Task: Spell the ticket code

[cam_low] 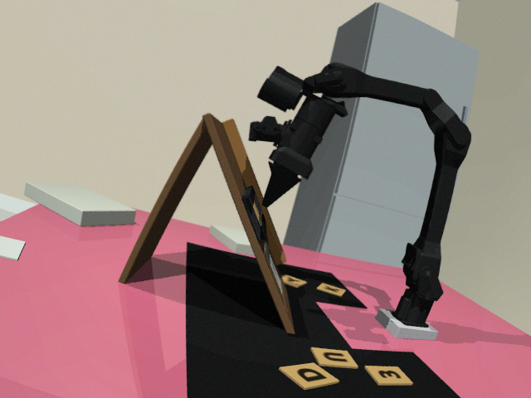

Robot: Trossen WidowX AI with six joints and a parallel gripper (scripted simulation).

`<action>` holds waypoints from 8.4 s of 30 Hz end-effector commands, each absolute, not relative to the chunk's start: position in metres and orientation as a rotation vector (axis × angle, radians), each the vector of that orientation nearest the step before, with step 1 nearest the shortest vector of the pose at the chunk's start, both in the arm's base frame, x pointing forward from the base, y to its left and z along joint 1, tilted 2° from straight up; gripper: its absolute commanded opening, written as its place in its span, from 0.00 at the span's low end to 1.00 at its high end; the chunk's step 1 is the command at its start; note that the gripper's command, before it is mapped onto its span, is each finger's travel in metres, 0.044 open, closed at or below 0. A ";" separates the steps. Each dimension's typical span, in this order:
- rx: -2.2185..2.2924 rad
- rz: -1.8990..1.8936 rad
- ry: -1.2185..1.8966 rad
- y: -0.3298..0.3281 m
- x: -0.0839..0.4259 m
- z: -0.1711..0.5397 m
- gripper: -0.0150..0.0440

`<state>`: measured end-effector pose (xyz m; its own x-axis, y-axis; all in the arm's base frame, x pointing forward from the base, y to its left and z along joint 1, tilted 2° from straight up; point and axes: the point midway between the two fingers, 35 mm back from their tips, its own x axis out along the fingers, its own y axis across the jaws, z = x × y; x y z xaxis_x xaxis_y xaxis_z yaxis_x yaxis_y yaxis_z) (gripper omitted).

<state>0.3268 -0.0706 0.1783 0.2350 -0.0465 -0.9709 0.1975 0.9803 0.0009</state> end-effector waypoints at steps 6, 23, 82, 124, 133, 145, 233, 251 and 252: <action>0.132 -0.174 1.320 -0.070 0.319 0.186 0.25; -0.103 0.143 1.204 -0.068 0.295 0.218 0.52; 0.116 0.013 1.055 -0.131 0.242 0.219 0.83; 1.660 -1.706 0.806 -0.238 0.186 0.067 0.83; 1.660 -1.706 0.806 -0.237 0.187 0.067 0.83; 1.660 -1.706 0.806 -0.238 0.188 0.054 0.83; 1.660 -1.706 0.807 -0.237 0.189 0.016 0.53; 1.660 -1.706 0.807 -0.235 0.190 0.025 0.25; 1.660 -1.706 0.807 -0.235 0.190 0.025 0.25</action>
